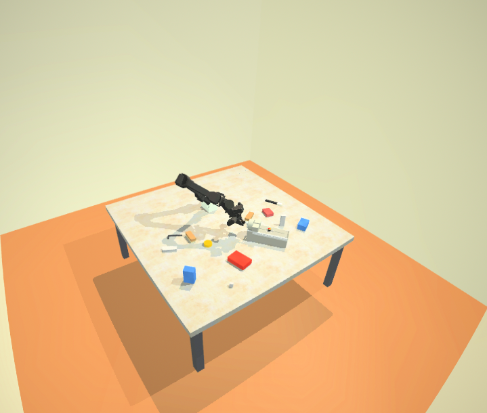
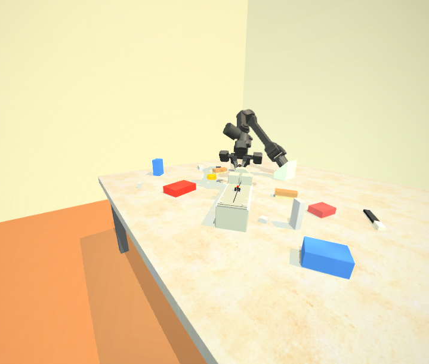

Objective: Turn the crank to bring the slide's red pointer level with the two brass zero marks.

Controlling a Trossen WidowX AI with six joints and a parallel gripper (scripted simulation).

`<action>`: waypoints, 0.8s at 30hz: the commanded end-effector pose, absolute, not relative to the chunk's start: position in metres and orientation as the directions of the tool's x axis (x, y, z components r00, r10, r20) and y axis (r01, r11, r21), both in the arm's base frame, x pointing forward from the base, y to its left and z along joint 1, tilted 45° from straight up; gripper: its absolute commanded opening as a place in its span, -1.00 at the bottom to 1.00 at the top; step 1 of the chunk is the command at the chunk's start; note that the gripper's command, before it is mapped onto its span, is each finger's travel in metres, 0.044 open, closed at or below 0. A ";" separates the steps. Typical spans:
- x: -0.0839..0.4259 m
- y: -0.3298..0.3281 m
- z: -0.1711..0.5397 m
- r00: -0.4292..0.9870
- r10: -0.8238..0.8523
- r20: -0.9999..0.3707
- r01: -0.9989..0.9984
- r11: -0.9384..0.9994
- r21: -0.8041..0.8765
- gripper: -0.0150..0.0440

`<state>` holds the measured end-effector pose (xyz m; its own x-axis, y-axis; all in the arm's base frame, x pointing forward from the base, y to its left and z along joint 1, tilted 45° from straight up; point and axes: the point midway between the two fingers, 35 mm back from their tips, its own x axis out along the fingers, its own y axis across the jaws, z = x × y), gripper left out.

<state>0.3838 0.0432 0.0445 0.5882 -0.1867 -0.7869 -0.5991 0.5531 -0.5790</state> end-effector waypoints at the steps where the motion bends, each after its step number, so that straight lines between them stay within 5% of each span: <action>1: 0.379 0.052 0.044 0.589 -0.176 -0.789 -0.608 0.547 -0.575 -0.49; 24: 0.372 0.058 0.039 0.588 -0.175 -0.789 -0.608 0.548 -0.575 -0.49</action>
